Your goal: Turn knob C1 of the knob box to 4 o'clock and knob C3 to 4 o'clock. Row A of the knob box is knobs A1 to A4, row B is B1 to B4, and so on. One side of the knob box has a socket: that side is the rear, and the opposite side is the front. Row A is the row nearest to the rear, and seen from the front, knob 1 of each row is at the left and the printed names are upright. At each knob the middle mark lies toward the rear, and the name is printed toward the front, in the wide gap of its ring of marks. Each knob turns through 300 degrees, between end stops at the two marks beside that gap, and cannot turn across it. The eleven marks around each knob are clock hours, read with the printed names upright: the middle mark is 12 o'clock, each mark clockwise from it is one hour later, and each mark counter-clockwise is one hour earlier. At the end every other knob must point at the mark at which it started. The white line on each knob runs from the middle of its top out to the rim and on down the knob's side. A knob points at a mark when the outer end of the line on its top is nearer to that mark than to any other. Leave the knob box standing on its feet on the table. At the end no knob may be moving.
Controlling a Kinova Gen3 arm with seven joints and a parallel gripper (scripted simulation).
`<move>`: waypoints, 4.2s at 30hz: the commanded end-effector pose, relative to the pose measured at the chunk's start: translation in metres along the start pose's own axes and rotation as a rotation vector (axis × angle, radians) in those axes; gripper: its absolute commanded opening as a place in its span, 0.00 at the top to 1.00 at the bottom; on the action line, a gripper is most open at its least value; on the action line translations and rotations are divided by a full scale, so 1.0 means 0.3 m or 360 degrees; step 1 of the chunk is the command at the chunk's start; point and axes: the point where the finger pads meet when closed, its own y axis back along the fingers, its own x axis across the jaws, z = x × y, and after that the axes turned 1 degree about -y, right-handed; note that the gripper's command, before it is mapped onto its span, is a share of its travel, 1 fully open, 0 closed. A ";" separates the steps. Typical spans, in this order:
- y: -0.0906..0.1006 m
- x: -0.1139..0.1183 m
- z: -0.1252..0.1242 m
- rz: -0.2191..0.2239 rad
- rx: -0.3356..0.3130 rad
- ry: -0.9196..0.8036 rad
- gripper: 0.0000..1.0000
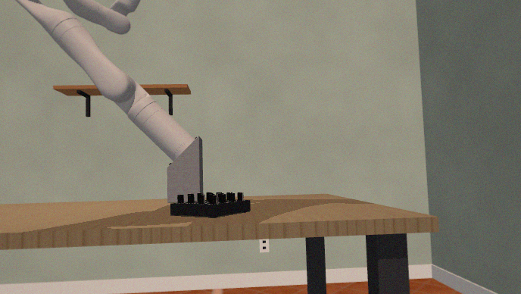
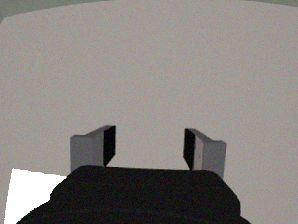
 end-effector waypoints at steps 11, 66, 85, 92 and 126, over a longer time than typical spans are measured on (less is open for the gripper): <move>-0.124 -0.342 -0.159 -0.0361 0.0209 0.0226 0.00; -0.140 -0.812 -0.336 -0.0804 0.0535 0.0472 0.00; -0.117 -0.950 -0.381 -0.0930 0.0644 0.0529 0.00; -0.100 -1.019 -0.404 -0.0993 0.0703 0.0553 0.00; 0.001 -1.285 -0.489 -0.1241 0.0954 0.0628 0.00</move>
